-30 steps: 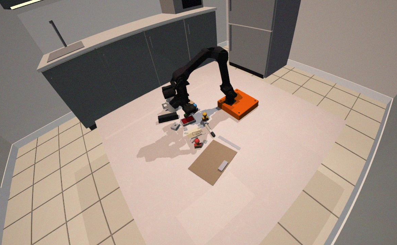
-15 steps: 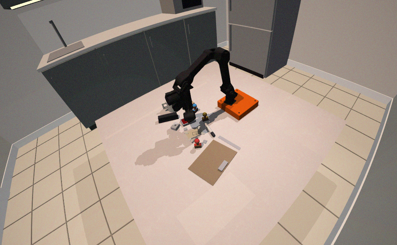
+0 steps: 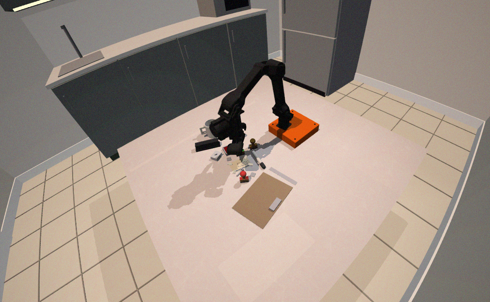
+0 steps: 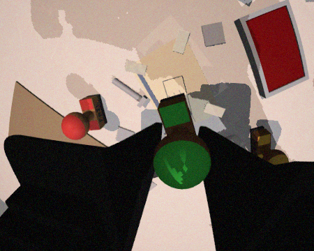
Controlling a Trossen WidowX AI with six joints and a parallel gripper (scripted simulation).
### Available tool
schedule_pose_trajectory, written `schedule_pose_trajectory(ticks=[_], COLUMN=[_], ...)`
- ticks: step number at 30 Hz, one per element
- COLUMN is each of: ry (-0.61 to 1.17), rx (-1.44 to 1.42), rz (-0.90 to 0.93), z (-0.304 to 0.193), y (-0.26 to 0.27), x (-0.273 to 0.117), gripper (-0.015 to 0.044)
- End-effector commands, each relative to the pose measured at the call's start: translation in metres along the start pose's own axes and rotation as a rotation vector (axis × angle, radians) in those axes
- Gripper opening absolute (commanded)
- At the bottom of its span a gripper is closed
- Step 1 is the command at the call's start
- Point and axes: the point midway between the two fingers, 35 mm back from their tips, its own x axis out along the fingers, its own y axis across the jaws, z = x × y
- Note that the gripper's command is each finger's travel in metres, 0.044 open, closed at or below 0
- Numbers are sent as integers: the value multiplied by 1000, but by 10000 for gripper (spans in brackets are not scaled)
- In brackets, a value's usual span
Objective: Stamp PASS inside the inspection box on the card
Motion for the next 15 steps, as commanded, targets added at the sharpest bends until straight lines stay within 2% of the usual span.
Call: schedule_pose_trajectory(ticks=[1, 15], ry=[-4, -5], rx=[29, 29], rz=[-6, -5], z=[-1, 0], y=[1, 2], x=[2, 11], gripper=[0, 0])
